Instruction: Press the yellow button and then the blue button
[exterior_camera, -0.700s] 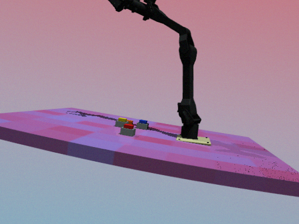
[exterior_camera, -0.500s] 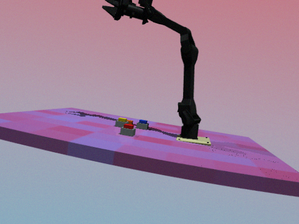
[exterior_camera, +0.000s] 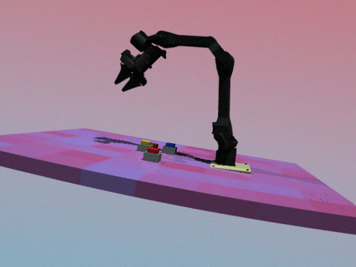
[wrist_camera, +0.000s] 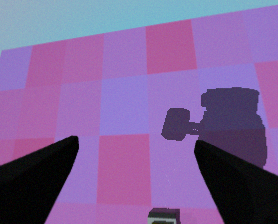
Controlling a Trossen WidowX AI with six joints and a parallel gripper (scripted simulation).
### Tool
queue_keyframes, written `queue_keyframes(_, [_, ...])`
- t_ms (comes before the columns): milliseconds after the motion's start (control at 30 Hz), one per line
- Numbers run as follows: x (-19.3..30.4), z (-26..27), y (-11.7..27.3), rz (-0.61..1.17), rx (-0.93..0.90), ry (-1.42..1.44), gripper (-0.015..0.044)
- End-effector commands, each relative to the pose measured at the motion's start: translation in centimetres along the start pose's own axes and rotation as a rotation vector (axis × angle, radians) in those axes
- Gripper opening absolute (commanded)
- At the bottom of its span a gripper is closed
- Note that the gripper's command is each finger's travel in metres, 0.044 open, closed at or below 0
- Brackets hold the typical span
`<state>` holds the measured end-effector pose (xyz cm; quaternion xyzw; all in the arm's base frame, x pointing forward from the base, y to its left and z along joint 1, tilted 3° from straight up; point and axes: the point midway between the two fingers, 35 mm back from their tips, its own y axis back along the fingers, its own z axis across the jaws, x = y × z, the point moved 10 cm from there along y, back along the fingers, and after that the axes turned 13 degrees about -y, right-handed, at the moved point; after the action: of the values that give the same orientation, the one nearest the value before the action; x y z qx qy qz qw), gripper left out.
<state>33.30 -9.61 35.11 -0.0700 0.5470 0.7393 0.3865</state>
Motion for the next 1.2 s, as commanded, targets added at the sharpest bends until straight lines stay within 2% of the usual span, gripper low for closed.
queue_keyframes(0, [4.8,-0.9,-1.9,0.267,0.185,0.043,0.04])
queue_keyframes(133, [9.0,-1.8,-2.7,0.525,0.342,0.116,0.04])
queue_keyframes(400, [9.1,-1.9,-2.7,0.531,0.345,0.118,0.04])
queue_keyframes(633, [11.9,-4.0,-7.6,0.531,0.345,0.118,0.0216])
queue_keyframes(867, [12.1,-4.0,-7.7,0.531,0.345,0.118,0.0032])
queue_keyframes(1167, [12.1,-4.0,-7.7,0.531,0.345,0.118,0.002])
